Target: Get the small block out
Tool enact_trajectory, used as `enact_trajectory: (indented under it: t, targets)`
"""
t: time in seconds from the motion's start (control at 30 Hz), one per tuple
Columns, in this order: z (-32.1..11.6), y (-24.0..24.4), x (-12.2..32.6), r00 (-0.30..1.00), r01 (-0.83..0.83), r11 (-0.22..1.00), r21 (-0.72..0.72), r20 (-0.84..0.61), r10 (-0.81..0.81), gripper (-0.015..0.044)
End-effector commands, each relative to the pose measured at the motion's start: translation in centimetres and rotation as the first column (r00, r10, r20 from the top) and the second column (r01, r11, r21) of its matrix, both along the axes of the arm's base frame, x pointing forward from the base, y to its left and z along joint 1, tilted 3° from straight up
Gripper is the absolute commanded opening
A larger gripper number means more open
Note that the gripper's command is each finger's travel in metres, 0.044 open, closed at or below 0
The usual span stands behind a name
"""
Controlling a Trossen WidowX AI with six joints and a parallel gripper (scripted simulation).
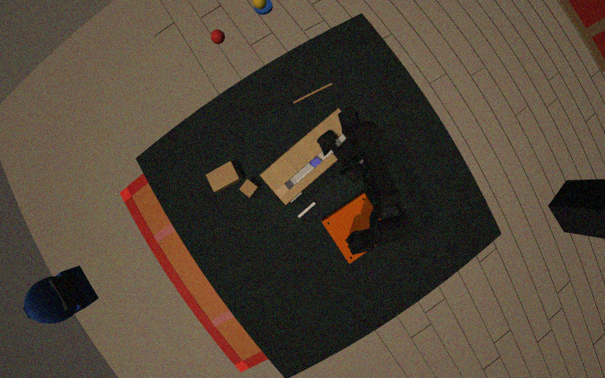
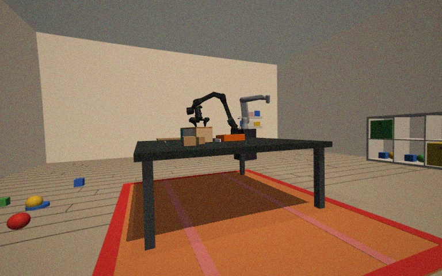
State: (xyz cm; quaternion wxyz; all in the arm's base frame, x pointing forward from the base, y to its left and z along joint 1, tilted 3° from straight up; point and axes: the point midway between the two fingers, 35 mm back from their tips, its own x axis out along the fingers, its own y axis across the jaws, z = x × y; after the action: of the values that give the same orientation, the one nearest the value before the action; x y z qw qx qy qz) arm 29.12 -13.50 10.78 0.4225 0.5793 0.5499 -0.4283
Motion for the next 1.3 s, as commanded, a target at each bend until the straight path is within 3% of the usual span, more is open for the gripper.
enact_trajectory:
  t: [0.0, 0.8, 1.27]
  targets:
    - [-0.7, 0.0, 0.1, 1.000, -0.002, 1.000, 0.006, 0.002, 0.002, 0.0400]
    - [-3.4, 0.1, -0.2, 1.000, 0.000, 1.000, 0.001, 0.000, 0.000, 0.0400]
    - [-3.7, 3.8, -0.1, 1.000, 0.000, 1.000, 0.005, -0.002, 0.000, 0.0400]
